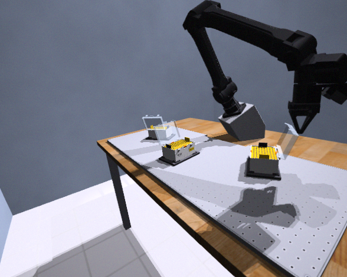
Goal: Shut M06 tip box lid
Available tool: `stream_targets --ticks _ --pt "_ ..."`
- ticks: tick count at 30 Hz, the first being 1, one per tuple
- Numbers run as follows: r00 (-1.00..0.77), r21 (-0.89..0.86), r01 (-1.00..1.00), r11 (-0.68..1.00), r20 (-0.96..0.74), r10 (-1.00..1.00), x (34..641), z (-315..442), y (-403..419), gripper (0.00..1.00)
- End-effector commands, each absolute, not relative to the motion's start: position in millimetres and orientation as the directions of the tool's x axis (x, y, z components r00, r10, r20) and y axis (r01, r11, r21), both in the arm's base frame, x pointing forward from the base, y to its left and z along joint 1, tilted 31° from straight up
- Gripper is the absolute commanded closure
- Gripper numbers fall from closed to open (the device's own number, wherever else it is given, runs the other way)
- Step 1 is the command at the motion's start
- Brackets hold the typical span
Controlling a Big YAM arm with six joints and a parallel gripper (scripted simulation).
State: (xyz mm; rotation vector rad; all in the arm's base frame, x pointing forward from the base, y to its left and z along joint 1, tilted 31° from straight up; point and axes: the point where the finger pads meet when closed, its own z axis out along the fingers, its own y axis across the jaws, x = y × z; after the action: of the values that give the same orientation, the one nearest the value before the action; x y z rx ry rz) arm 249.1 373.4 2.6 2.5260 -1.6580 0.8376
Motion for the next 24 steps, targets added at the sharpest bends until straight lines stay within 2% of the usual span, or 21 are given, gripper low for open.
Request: stream_targets --ticks 1,5,24 --pt "0.3 -0.287 -0.85 -0.442 0.428 -0.853 255 9 368 1.0" --pt "0.317 -0.26 -0.847 -0.463 0.451 -0.834 249 -4 365 1.0" --pt "0.3 -0.283 -0.85 -0.444 0.432 -0.851 261 23 346 1.0"
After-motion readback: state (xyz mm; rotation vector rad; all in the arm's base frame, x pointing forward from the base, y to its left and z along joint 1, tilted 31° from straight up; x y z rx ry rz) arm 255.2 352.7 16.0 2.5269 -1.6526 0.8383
